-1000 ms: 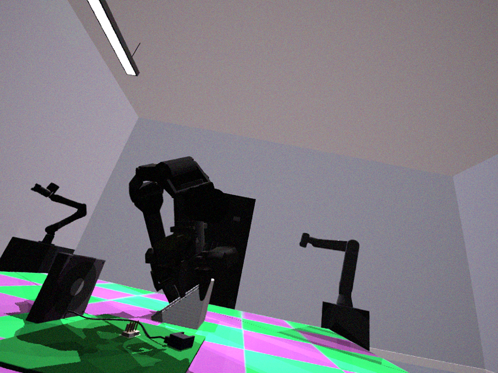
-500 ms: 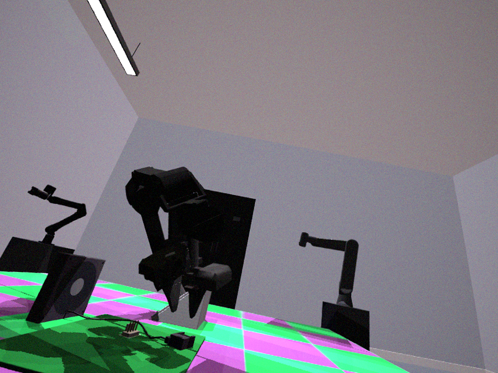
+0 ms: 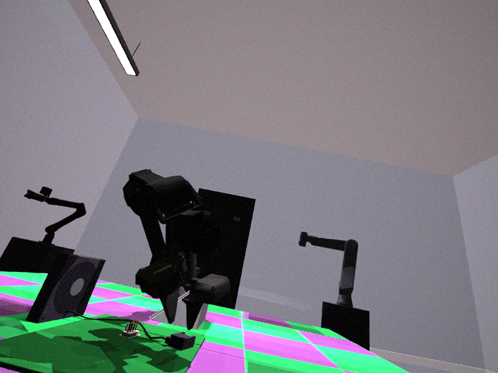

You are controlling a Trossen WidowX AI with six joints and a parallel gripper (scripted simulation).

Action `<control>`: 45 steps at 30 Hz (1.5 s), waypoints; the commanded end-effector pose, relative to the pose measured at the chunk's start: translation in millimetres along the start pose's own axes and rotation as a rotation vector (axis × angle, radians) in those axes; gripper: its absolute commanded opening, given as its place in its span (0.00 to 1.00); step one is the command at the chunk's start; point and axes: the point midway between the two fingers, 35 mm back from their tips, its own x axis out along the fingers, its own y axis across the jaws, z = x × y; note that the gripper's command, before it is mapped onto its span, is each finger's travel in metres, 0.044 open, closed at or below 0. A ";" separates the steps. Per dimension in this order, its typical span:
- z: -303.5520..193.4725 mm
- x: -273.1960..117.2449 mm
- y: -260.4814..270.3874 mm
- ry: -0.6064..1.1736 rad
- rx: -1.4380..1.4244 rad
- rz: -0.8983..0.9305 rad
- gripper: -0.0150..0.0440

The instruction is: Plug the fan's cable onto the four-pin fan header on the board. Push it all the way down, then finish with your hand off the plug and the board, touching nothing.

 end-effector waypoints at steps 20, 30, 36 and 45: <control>9.2 27.8 -3.1 0.006 -0.005 -0.015 0.61; 9.2 27.8 -3.1 0.006 -0.005 -0.015 0.61; 9.2 27.8 -3.1 0.006 -0.005 -0.015 0.61; 9.2 27.8 -3.1 0.006 -0.005 -0.015 0.61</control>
